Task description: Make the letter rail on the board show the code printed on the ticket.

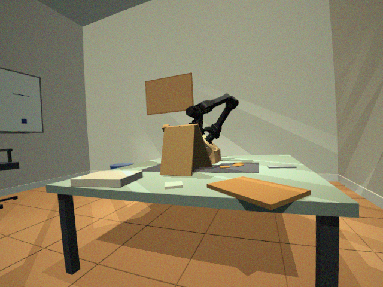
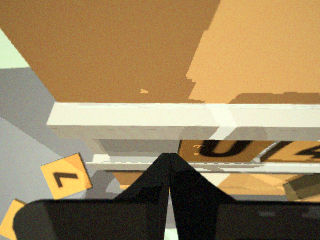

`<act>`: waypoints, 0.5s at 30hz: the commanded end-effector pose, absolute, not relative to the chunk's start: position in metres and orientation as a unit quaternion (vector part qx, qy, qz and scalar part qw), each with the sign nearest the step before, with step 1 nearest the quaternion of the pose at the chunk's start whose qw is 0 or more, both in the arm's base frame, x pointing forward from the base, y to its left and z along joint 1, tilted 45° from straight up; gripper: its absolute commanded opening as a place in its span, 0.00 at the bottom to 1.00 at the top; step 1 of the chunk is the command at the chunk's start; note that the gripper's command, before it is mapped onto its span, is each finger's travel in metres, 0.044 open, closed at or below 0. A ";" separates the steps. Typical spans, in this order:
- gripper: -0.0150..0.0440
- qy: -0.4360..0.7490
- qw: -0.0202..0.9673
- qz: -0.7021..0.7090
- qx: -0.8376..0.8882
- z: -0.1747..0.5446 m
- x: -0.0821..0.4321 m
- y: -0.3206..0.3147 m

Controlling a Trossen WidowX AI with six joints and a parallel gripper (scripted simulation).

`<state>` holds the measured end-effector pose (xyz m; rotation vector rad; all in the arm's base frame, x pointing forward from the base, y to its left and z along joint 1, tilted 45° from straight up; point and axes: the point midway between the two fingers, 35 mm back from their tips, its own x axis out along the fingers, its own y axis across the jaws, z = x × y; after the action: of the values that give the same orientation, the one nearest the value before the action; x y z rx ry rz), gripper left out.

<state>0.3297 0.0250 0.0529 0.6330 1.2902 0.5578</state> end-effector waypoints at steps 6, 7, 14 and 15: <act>0.25 0.583 0.716 0.252 0.289 0.050 0.335 0.028; 0.25 0.583 0.716 0.252 0.289 0.050 0.335 0.028; 0.25 0.583 0.716 0.252 0.289 0.049 0.338 0.030; 0.25 0.583 0.716 0.252 0.289 0.049 0.338 0.030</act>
<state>0.3355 0.0288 0.0501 0.6330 1.2896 0.5580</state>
